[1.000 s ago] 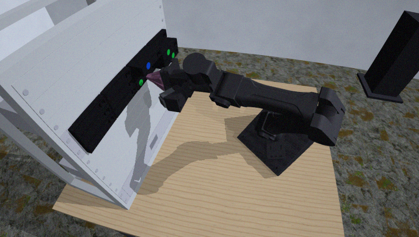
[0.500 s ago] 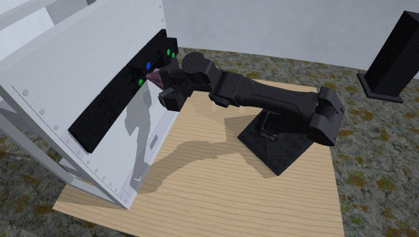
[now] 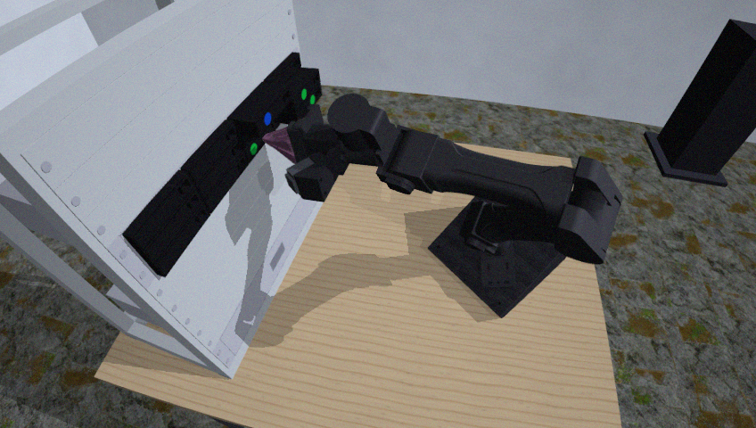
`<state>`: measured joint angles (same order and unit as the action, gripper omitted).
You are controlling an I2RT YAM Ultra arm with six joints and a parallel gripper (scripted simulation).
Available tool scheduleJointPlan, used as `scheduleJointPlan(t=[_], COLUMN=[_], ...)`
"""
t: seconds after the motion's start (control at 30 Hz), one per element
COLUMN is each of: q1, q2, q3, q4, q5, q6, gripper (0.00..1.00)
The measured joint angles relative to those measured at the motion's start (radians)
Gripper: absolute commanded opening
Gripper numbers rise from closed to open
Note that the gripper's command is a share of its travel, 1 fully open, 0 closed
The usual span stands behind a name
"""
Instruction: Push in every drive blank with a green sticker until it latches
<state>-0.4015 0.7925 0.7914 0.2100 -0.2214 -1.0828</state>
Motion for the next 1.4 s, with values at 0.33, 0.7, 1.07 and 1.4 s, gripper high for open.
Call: scheduleJointPlan(t=[0.33, 0.7, 1.07, 1.4], q1=[0.000, -0.077, -0.285, -0.399], q2=[-0.003, -0.174, -0.420, -0.439], q3=[0.001, -0.055, -0.113, -0.118], q4=[0.000, -0.025, -0.154, -0.185], q5=[0.003, -0.021, -0.172, -0.304], q6=[0.000, 0.017, 0.076, 0.122], gripper=[0.00, 0.00, 0.00, 0.00])
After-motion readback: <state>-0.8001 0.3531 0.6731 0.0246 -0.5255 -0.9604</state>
